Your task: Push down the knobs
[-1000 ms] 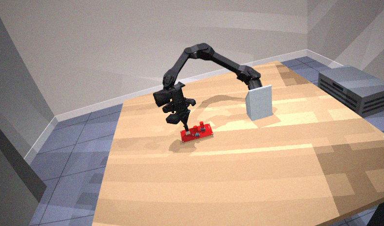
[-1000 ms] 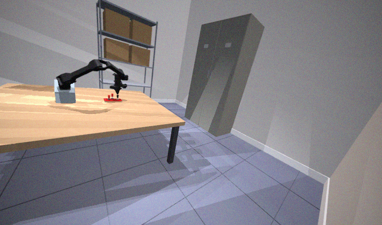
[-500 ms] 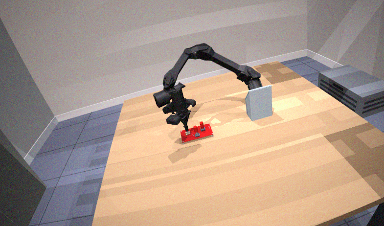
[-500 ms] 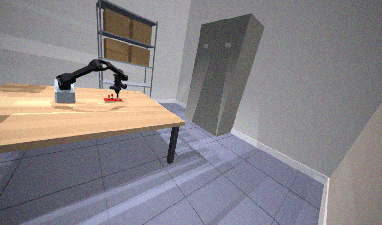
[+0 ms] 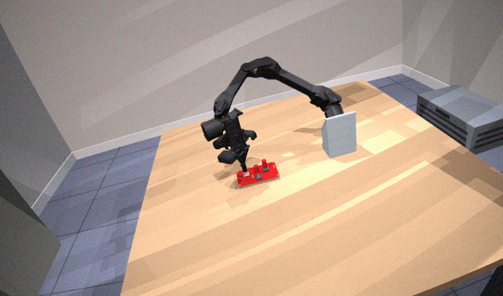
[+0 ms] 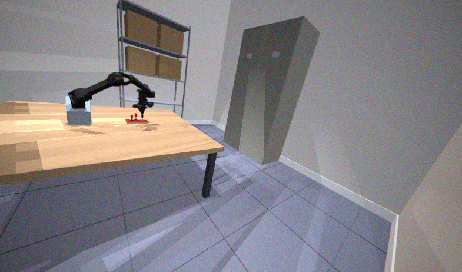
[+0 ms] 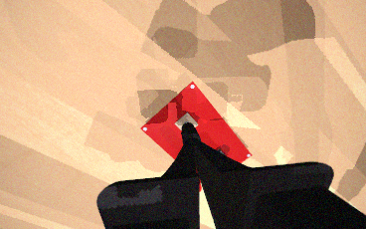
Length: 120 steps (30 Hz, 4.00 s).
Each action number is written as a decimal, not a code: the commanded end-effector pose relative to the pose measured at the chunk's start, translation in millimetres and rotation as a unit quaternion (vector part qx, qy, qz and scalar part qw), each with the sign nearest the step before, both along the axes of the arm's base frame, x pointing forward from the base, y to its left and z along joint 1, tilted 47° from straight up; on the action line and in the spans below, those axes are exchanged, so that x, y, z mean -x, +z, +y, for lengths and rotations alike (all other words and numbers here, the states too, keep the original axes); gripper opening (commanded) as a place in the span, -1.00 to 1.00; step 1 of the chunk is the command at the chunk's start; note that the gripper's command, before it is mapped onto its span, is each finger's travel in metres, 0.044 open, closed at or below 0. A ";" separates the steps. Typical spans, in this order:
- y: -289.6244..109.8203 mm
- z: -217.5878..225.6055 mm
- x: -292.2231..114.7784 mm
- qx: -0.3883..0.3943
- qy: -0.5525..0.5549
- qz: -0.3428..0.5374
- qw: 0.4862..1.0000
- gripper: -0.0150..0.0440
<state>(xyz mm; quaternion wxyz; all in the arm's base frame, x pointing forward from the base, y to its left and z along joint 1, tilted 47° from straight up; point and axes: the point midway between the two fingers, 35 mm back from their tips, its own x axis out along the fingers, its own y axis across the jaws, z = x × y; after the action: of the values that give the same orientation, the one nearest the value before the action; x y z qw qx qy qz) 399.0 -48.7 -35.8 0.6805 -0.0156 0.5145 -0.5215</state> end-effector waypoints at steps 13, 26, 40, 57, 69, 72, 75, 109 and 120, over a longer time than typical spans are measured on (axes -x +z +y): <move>-2.1 -3.6 0.6 0.002 0.001 0.002 1.000 -0.49; -4.5 -6.3 0.9 0.002 0.001 0.002 1.000 -0.49; -6.6 -8.6 1.1 0.002 0.001 0.002 1.000 -0.49; -9.9 -12.2 1.5 0.002 0.001 0.002 1.000 -0.49; -11.3 -13.6 1.6 0.002 0.001 0.002 1.000 -0.49; -12.6 -15.0 1.8 0.002 0.001 0.002 1.000 -0.49; -12.6 -15.0 1.8 0.002 0.001 0.002 1.000 -0.49; -17.8 -20.7 2.4 0.002 0.001 0.002 1.000 -0.49; -20.1 -23.3 2.7 0.002 0.001 0.002 1.000 -0.49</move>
<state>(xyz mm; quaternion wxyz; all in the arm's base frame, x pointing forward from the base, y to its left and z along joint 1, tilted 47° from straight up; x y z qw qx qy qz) 396.6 -54.7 -44.8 0.6881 -0.0276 0.5156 -0.5098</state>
